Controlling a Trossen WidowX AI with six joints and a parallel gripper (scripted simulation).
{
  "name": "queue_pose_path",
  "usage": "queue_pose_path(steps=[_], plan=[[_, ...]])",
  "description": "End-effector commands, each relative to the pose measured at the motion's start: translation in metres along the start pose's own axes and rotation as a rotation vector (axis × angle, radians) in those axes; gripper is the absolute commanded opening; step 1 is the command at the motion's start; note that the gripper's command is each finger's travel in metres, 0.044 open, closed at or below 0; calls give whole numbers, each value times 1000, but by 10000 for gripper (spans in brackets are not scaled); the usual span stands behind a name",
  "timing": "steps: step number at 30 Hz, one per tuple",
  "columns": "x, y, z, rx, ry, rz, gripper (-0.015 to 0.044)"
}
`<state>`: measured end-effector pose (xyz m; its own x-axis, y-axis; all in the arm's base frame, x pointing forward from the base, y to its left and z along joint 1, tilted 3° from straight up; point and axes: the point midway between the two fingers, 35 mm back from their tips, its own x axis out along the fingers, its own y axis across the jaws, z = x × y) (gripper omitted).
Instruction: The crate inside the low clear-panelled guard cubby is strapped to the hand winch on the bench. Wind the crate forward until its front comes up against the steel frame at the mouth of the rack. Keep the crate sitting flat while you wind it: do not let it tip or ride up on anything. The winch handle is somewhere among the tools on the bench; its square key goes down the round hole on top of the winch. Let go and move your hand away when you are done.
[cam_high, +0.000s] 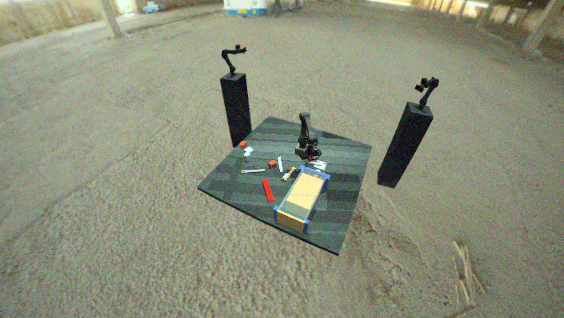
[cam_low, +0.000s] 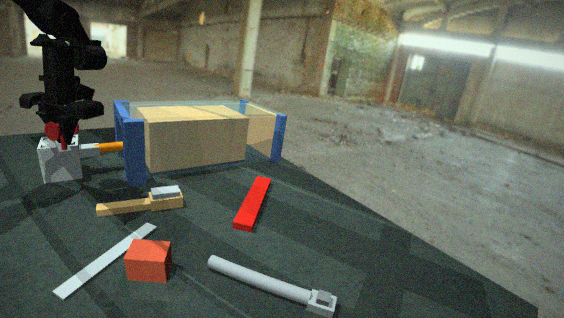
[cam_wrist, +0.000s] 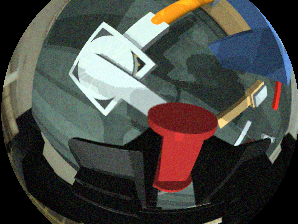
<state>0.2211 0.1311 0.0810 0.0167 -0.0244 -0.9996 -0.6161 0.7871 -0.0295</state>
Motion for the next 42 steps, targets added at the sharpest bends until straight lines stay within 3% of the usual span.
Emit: queue_pose_path(steps=[1, 42], plan=[[-1, -9, 15, 9, -28, -22, 0], [-4, -15, 67, 9, -33, -22, 0]])
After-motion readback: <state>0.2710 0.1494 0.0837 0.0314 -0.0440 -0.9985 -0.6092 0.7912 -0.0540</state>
